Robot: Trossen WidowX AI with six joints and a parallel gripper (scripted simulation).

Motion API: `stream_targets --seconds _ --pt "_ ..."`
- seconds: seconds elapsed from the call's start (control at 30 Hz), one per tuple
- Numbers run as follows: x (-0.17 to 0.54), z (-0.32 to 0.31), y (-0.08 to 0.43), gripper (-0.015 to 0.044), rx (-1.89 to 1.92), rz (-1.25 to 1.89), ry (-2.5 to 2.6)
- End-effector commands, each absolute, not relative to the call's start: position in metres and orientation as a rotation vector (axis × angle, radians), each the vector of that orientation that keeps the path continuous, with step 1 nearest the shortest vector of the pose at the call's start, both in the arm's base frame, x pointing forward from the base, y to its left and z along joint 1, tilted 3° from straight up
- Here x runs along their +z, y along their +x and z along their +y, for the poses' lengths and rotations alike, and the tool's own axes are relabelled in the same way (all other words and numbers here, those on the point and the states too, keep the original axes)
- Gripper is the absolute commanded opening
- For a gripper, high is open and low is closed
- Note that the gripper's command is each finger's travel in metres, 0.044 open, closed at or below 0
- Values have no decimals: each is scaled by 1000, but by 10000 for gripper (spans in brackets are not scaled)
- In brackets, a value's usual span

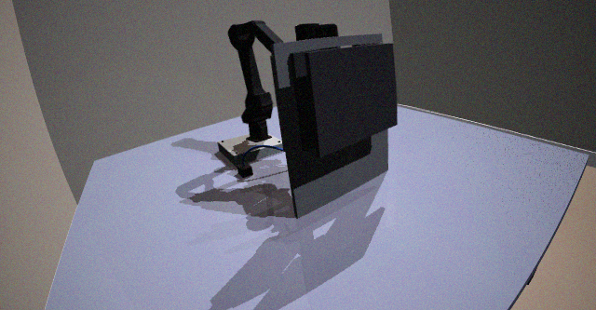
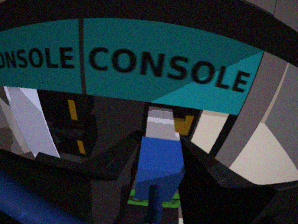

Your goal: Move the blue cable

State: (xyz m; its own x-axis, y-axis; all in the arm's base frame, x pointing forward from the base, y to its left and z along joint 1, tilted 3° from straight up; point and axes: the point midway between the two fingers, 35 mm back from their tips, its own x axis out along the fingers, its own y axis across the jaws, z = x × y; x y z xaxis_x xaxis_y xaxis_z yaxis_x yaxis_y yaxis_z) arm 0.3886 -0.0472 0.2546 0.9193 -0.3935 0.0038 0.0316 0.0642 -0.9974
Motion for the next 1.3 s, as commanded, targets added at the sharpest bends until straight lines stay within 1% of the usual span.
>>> stream_targets --seconds 0.0,1.27 --pt "254 -47 385 0 -326 303 -1482" --pt "253 -39 361 0 -325 305 -1482"
